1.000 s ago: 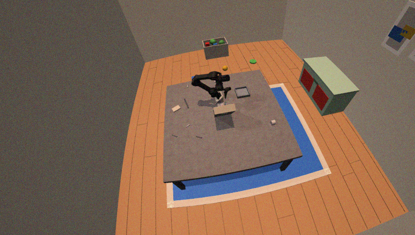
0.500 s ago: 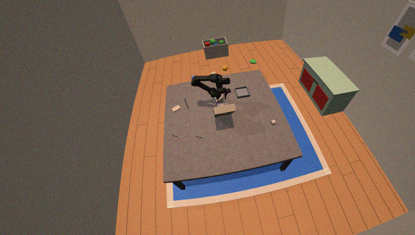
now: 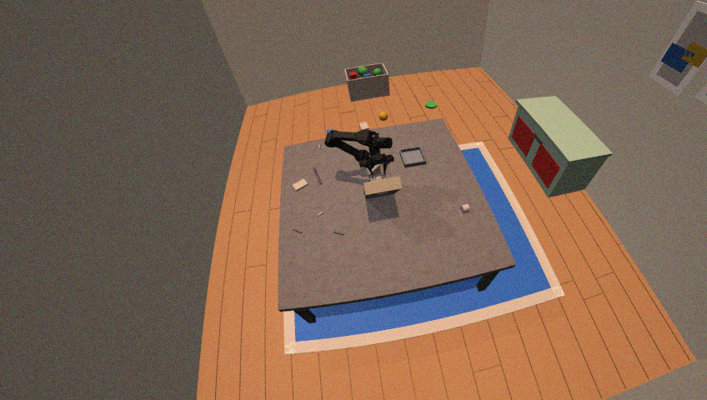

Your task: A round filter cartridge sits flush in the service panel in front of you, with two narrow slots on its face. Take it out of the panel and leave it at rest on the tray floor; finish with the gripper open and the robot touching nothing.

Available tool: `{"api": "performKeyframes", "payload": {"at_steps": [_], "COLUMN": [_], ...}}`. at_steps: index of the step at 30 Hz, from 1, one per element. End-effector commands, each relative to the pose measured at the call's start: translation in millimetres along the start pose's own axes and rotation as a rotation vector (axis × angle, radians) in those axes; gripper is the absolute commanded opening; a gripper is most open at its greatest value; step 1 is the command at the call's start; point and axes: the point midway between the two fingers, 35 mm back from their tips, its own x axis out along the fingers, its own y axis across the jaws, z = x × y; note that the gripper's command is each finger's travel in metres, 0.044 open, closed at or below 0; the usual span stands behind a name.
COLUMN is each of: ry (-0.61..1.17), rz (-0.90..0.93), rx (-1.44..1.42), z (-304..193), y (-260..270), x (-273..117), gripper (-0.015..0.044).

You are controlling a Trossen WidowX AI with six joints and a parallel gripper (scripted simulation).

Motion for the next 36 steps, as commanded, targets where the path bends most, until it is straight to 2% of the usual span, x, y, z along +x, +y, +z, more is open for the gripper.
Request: {"api": "performKeyframes", "payload": {"at_steps": [1, 11, 13, 23, 30, 36], "ry": [-0.005, -0.006, -0.001, -0.001, -0.001, -0.002], "rz": [-0.004, -0.006, -0.003, -0.003, -0.004, -0.005], "rx": [-0.004, -0.004, 0.001, 0.001, -0.001, -0.003], "z": [0, 0, 0, 0, 8, 22], "y": [-1, -2, -1, -1, -1, -2], "x": [8, 21, 17, 17, 13, 7], "gripper": [0.0305, 0.0305, 0.0252, 0.0186, 0.0002, 0.0000]}}
